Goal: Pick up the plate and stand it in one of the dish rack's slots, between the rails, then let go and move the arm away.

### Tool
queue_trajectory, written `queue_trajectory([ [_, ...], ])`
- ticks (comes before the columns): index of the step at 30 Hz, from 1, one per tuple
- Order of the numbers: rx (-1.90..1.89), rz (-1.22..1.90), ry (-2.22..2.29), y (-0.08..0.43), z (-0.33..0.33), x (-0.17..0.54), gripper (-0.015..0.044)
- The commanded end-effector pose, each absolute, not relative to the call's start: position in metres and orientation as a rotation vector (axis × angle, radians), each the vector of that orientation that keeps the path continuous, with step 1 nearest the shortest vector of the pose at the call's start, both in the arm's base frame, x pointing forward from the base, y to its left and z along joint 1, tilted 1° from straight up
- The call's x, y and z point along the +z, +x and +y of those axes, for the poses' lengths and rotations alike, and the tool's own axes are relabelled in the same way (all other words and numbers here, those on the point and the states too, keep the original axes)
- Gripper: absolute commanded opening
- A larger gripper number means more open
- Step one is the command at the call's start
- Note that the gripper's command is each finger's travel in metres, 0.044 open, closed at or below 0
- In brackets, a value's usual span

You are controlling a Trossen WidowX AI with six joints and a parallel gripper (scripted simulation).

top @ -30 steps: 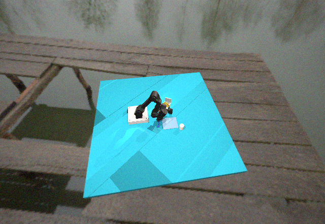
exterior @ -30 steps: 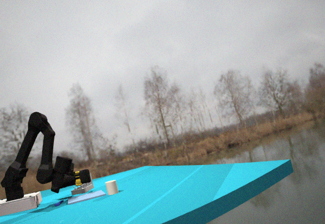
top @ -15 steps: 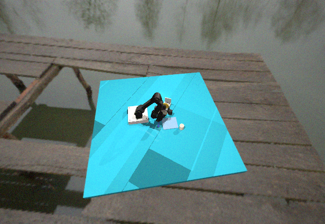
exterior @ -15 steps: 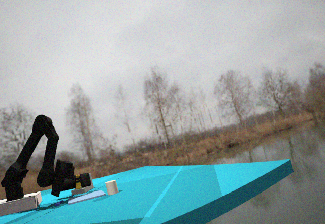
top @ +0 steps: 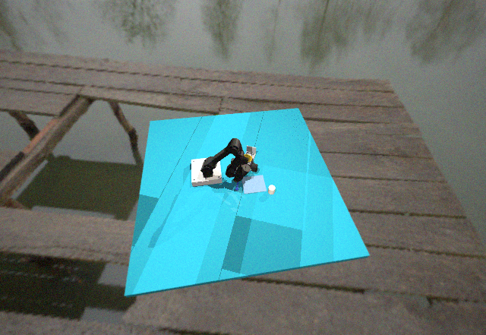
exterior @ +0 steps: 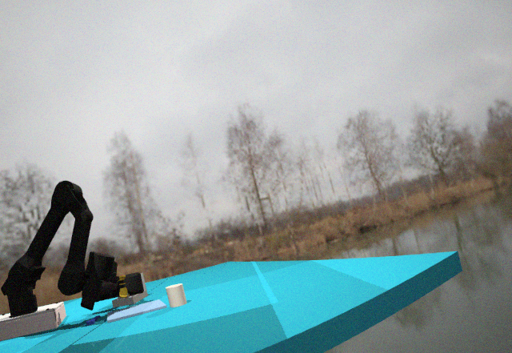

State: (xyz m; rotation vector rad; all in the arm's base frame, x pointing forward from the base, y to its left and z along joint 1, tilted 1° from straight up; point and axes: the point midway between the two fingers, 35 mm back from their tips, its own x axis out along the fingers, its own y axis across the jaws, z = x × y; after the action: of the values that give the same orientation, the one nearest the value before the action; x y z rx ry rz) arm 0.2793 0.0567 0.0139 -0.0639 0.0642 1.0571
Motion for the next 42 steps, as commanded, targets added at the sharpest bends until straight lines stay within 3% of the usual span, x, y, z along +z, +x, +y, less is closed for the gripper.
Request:
queue_trajectory([
  [1,1.057,0.064,-0.064,0.279,0.057,0.014,0.0367],
  [3,1.057,0.064,-0.064,0.279,0.057,0.014,0.0400],
  [12,1.057,0.064,-0.063,0.281,0.056,0.018,0.0400],
  [27,1.066,0.056,-0.042,0.289,0.051,0.131,0.0400],
  [42,0.879,0.272,0.055,0.331,0.029,0.132,0.0400],
])
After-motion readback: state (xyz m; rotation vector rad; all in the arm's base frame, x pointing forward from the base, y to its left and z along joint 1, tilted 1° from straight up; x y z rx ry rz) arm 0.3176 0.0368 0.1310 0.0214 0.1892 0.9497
